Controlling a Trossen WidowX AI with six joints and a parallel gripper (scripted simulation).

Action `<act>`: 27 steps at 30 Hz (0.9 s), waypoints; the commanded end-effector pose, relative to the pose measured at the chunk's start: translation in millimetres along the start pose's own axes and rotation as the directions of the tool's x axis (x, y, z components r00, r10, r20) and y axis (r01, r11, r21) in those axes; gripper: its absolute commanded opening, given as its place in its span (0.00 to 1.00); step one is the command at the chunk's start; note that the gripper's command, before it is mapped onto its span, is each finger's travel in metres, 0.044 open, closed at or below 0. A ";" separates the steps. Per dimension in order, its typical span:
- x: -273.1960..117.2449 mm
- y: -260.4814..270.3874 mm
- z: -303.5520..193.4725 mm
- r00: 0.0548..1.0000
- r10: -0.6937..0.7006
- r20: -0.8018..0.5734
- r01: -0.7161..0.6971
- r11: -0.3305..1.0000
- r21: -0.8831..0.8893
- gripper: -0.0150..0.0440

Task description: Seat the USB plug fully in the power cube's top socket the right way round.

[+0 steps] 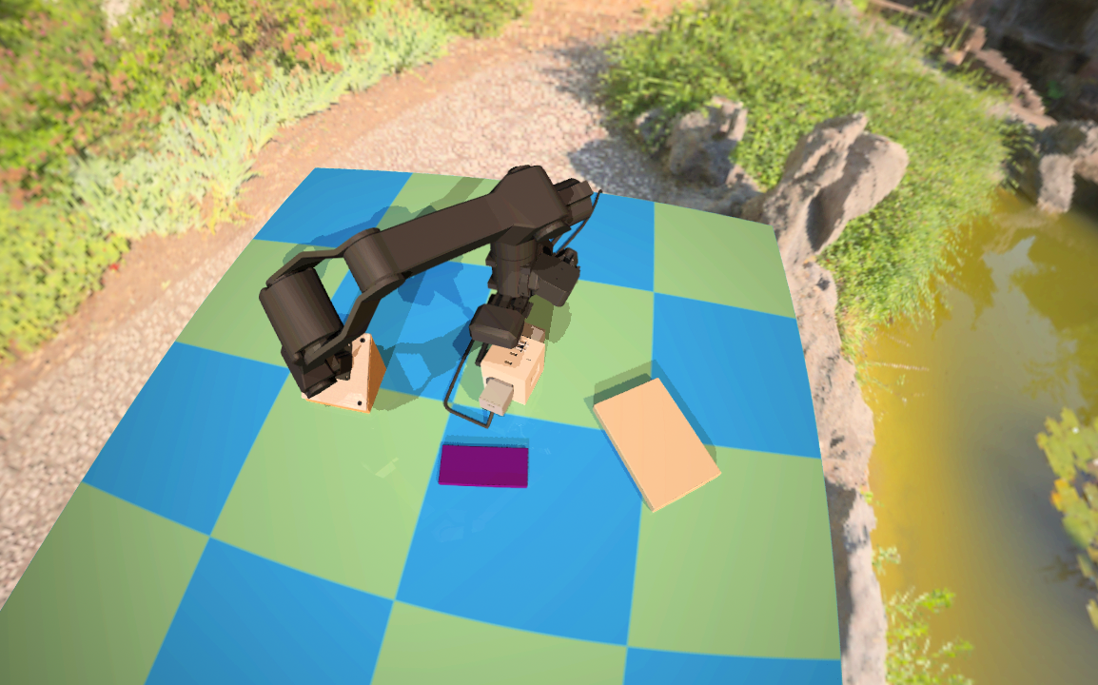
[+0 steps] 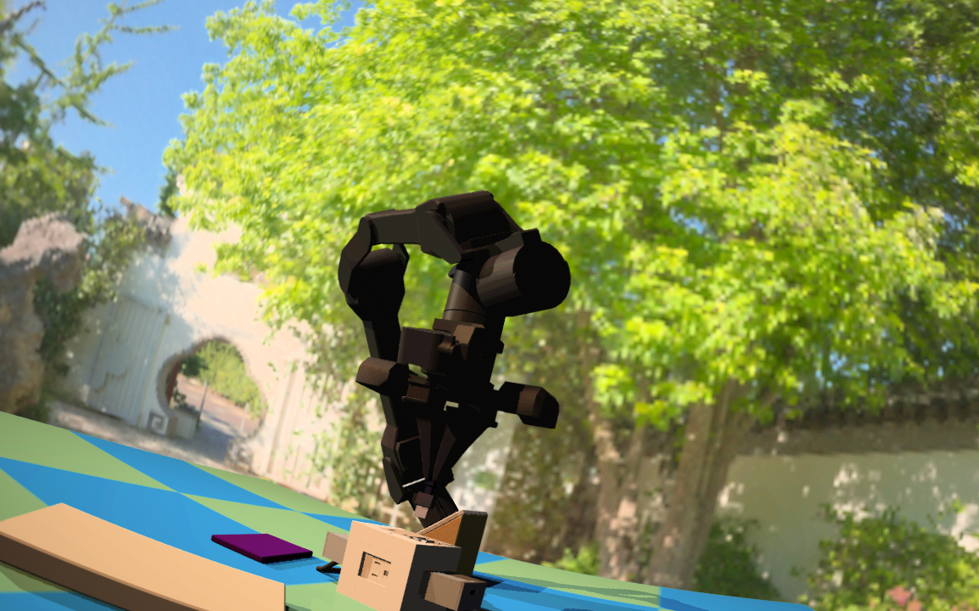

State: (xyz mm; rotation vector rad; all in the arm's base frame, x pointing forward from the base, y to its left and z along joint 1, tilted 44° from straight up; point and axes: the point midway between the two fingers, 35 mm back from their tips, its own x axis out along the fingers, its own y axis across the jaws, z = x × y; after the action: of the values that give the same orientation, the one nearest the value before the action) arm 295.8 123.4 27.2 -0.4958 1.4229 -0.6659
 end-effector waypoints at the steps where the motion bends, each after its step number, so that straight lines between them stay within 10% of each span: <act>1: 0.4 -0.2 -0.5 1.000 -0.001 -0.002 0.001 0.995 0.095 0.25; 27: 0.4 -0.2 -0.5 1.000 -0.001 -0.002 0.002 0.714 0.701 0.25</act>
State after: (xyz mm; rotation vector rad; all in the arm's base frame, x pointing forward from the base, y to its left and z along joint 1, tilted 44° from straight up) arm 295.8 123.4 27.2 0.0630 1.0891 -1.1032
